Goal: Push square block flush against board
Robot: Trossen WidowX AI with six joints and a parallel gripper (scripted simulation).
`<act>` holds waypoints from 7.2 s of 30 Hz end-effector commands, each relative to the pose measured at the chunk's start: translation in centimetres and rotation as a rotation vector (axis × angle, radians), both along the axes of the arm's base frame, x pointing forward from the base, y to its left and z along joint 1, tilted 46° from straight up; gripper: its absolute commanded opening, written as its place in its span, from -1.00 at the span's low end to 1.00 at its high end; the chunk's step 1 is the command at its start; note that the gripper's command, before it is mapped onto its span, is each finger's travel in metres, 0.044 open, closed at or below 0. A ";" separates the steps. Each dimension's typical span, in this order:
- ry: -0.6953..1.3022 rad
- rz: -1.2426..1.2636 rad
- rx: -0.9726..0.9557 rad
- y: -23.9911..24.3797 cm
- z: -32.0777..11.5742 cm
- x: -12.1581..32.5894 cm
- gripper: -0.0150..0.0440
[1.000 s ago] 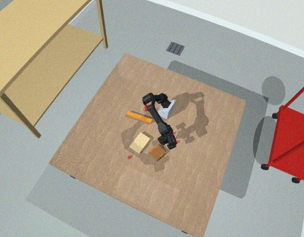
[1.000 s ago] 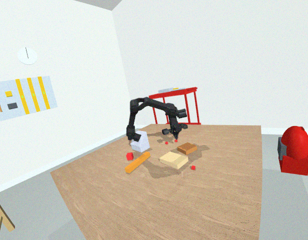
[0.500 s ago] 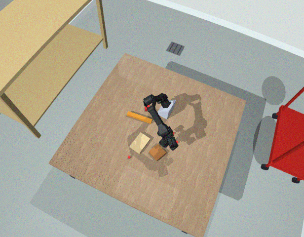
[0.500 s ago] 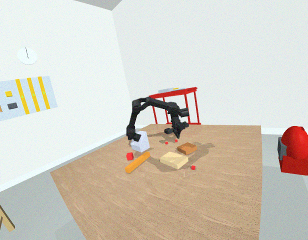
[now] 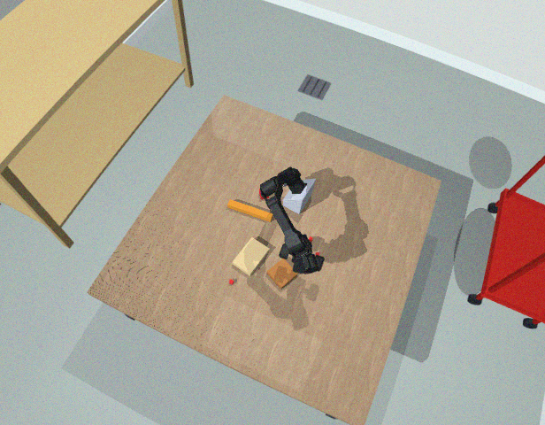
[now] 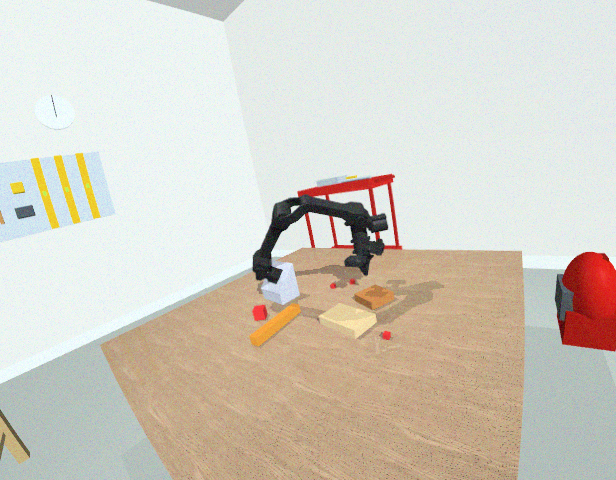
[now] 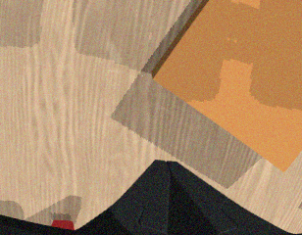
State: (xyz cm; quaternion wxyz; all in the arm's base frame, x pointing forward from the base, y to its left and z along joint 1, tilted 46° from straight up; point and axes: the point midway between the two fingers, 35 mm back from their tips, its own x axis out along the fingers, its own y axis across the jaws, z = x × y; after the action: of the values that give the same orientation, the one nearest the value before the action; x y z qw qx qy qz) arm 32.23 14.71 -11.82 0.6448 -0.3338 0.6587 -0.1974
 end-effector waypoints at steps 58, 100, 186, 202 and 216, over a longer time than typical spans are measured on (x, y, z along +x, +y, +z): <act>0.758 0.774 -0.067 -3.1 -5.1 4.9 -0.49; 0.760 0.773 -0.068 -6.7 -1.6 4.0 -0.49; 0.879 0.893 -0.077 -8.1 -0.5 3.5 -0.49; 0.878 0.893 -0.077 -6.9 -1.5 3.9 -0.49; 0.877 0.893 -0.077 -5.3 -3.1 4.2 -0.49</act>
State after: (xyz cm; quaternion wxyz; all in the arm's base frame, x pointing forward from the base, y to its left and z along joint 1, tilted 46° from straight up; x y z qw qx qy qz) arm 36.55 9.21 -14.44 0.3234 -0.6522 0.6486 0.2222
